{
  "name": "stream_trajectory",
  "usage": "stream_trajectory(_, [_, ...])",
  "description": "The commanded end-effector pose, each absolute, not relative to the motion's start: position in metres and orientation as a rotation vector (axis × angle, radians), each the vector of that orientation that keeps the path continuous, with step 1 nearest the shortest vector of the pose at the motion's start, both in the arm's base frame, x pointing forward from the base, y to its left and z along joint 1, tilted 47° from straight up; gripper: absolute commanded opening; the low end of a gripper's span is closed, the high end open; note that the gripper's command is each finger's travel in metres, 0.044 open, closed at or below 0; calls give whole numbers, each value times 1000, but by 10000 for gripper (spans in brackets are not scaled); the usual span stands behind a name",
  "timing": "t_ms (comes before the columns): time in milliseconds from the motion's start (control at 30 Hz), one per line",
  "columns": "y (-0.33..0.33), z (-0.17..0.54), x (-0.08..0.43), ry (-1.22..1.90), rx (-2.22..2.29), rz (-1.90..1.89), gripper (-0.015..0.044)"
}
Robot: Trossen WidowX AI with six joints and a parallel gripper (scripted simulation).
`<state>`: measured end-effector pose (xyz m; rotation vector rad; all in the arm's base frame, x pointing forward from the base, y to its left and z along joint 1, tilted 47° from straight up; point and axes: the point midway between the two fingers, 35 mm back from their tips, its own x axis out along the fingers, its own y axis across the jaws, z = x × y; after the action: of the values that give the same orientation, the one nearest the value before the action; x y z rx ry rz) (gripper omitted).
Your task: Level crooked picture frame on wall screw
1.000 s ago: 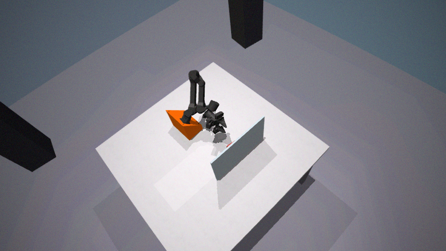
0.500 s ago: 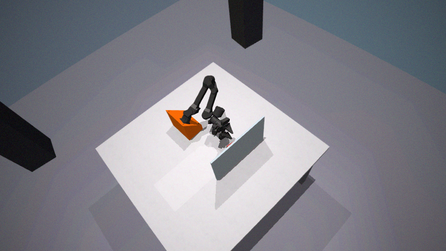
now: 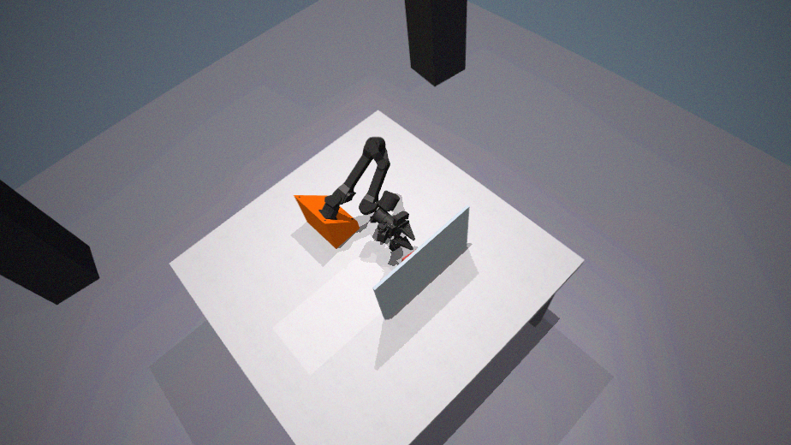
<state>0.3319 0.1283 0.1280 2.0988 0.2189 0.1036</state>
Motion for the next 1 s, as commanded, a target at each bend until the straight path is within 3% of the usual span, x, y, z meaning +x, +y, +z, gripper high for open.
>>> stream_trajectory(0, [129, 129, 333, 221, 2094, 109, 260])
stream_trajectory(967, [137, 129, 372, 220, 2094, 111, 260])
